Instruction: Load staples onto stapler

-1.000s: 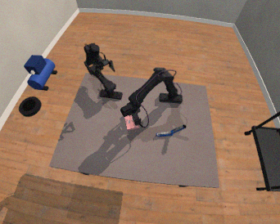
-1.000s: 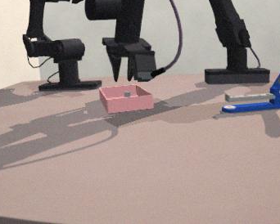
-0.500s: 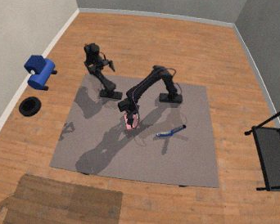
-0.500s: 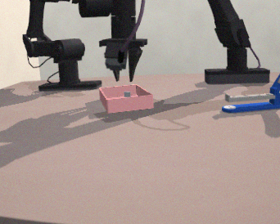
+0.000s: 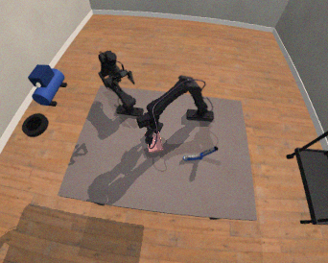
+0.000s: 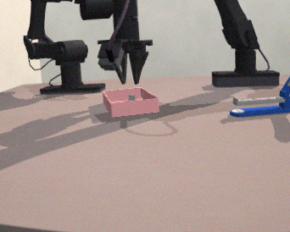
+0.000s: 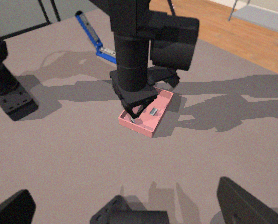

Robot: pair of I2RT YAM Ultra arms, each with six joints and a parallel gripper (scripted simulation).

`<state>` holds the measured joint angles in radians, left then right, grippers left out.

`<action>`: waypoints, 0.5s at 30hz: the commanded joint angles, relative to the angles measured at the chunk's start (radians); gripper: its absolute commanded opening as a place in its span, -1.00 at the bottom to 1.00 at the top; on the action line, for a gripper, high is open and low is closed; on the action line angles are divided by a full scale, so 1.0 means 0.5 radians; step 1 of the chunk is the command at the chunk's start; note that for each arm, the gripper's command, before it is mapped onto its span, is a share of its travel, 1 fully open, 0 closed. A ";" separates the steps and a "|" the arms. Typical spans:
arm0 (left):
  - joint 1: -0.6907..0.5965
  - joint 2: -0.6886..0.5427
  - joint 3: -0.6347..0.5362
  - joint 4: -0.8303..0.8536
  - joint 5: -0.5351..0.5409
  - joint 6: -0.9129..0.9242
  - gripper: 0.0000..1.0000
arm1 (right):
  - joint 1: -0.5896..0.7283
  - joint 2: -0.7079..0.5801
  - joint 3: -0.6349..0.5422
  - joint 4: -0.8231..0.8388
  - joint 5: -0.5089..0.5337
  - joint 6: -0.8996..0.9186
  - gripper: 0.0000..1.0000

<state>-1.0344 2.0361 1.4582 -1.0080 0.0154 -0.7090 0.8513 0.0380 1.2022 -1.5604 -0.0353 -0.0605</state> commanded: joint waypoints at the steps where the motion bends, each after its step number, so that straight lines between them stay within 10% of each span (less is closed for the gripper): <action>1: 0.017 -0.015 0.001 0.052 -0.032 0.042 -0.33 | -0.012 0.001 0.034 -0.013 0.003 0.002 1.00; 15: 0.022 0.063 -0.077 0.173 -0.031 0.049 -0.33 | -0.012 0.001 0.034 -0.013 0.003 0.002 1.00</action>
<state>-1.0286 2.0579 1.4322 -0.9527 0.0135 -0.6922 0.8513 0.0380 1.2022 -1.5604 -0.0353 -0.0605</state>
